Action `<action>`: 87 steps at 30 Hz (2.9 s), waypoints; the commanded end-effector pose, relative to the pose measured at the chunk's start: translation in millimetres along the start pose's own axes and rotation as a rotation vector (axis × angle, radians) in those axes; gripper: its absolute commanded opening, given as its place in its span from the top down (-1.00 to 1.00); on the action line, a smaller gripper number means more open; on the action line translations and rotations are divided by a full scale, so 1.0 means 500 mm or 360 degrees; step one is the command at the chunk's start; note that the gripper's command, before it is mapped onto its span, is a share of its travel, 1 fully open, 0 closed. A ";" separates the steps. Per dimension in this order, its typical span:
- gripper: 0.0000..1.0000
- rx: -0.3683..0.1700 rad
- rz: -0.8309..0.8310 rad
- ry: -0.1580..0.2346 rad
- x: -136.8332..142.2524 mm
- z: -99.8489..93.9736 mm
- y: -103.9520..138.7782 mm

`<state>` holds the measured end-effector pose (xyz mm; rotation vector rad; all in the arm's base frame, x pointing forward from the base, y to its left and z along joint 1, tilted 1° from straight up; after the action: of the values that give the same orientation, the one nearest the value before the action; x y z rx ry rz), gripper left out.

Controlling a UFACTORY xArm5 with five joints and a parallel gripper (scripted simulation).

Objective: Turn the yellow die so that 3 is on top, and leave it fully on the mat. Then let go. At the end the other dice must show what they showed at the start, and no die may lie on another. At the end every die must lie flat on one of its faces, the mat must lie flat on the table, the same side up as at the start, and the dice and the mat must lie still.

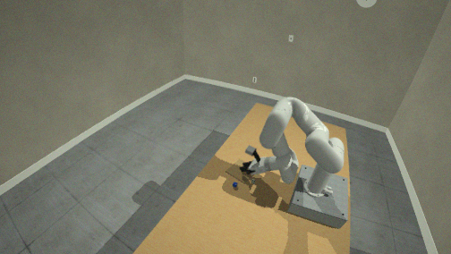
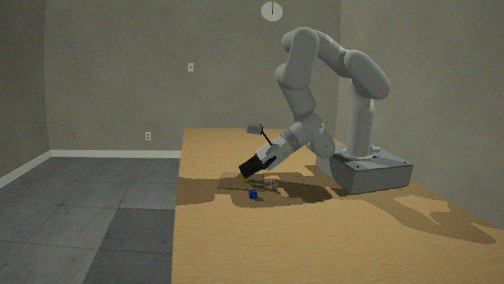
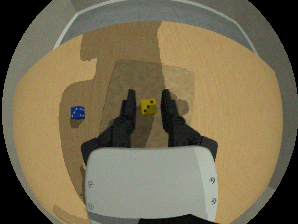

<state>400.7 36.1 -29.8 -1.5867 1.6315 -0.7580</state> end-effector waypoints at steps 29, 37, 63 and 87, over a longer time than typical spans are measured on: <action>0.28 0.0003 0.0000 0.0000 -0.008 -0.118 -0.073; 0.28 0.0003 0.0000 0.0000 -0.011 -0.135 -0.096; 0.28 -0.0500 -0.0003 0.0060 -0.015 -0.111 -0.137; 0.28 -0.1179 -0.0004 0.0141 -0.015 -0.083 -0.194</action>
<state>410.7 31.8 72.4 -1.9847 2.0406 -0.3312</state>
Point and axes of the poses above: the point where the finger pads meet when closed, its own z axis out along the fingers, its own x axis across the jaws, y = z × x, the point moved 1 cm from there along -z, back along the fingers, and after that the axes turned 6 degrees about z, right-handed, at the moved point
